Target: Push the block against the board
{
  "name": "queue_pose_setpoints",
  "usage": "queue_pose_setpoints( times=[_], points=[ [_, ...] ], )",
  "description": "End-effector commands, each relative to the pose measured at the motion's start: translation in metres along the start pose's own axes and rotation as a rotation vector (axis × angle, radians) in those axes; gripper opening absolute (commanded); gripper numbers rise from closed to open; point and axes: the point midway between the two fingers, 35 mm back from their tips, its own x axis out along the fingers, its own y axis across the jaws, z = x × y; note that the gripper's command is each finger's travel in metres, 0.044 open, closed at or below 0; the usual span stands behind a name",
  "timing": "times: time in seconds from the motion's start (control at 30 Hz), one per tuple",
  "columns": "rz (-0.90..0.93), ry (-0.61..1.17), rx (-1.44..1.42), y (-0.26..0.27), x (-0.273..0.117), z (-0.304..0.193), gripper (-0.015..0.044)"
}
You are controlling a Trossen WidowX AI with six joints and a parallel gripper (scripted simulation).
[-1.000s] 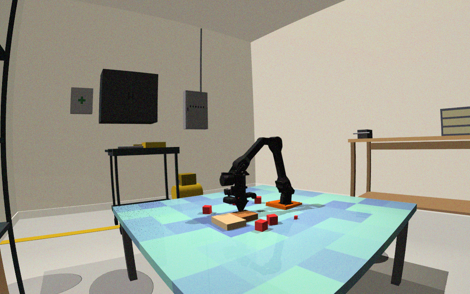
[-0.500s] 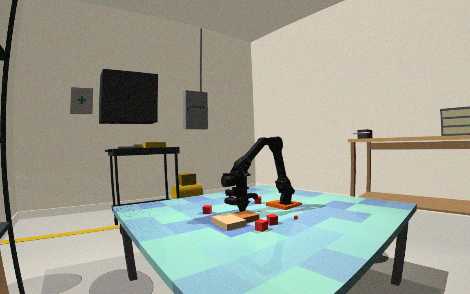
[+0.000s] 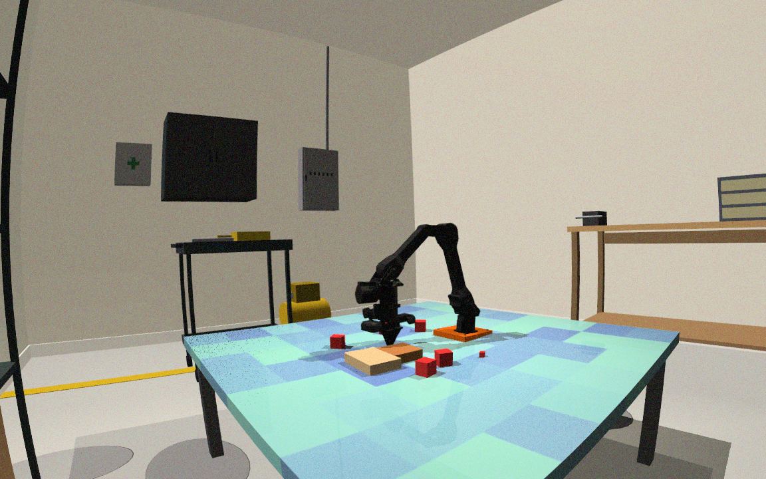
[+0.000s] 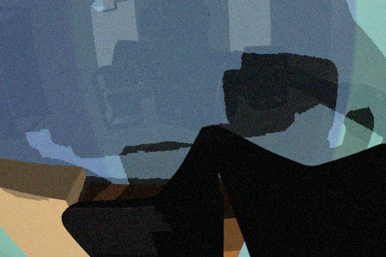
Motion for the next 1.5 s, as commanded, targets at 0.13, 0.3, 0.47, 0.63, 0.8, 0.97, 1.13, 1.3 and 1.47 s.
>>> queue_pose_setpoints(
  times=[0.13,0.3,0.47,0.63,0.8,0.97,1.13,1.3,1.47],
  points=[
    [-0.001,-0.001,-0.005,0.001,0.000,0.014,0.0000],
    [-0.001,-0.002,-0.005,0.000,0.000,0.022,0.0000],
    [0.000,0.000,-0.002,0.001,-0.027,0.020,0.0000],
    [-0.001,-0.002,-0.005,0.000,-0.055,0.019,0.0000],
    [0.017,-0.005,-0.058,0.005,-0.052,0.017,0.0000],
    [0.017,-0.005,-0.231,0.010,-0.053,0.008,0.0000],
    [0.017,-0.005,-0.404,0.015,-0.053,-0.001,0.0000],
    [0.016,-0.005,-0.576,0.019,-0.054,-0.011,0.0000],
    [0.016,-0.005,-0.747,0.023,-0.054,-0.022,0.0000]
  ],
)
